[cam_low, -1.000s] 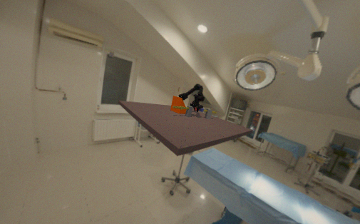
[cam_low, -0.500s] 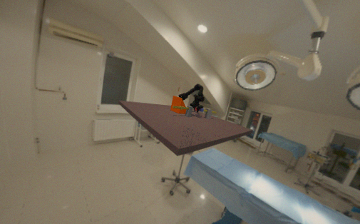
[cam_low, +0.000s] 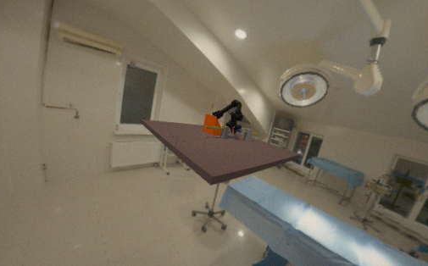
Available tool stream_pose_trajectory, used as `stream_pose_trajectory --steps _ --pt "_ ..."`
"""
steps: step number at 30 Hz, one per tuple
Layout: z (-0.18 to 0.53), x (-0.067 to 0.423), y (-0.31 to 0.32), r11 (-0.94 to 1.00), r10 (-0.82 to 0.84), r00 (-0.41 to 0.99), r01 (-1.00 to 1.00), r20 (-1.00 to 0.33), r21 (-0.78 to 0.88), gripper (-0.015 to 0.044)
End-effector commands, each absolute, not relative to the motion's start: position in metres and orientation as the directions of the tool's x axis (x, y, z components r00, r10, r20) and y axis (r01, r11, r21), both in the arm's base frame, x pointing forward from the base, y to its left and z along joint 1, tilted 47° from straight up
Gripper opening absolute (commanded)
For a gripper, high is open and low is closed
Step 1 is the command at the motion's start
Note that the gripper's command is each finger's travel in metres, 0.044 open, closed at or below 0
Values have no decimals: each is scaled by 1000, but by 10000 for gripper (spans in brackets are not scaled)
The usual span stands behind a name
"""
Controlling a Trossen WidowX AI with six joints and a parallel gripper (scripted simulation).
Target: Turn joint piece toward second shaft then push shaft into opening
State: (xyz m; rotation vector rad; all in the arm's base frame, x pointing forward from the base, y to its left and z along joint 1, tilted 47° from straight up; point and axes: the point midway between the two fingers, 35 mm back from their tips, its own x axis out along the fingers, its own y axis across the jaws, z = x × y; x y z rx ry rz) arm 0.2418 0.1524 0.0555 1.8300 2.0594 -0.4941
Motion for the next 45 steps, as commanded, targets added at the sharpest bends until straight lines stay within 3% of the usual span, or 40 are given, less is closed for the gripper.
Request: stream_pose_trajectory --steps 1,4,6,17,29,45 --pt "55 242 152 109 875 -112 993 -472 -33 79" --pt "55 242 152 109 875 -112 993 -472 -33 147" --pt "55 242 152 109 875 -112 993 -472 -33 147" --pt "55 242 152 109 875 -112 993 -472 -33 436" --pt "56 242 152 110 872 -112 993 -477 -33 440" --pt "78 244 134 107 570 -75 994 -818 -16 440"
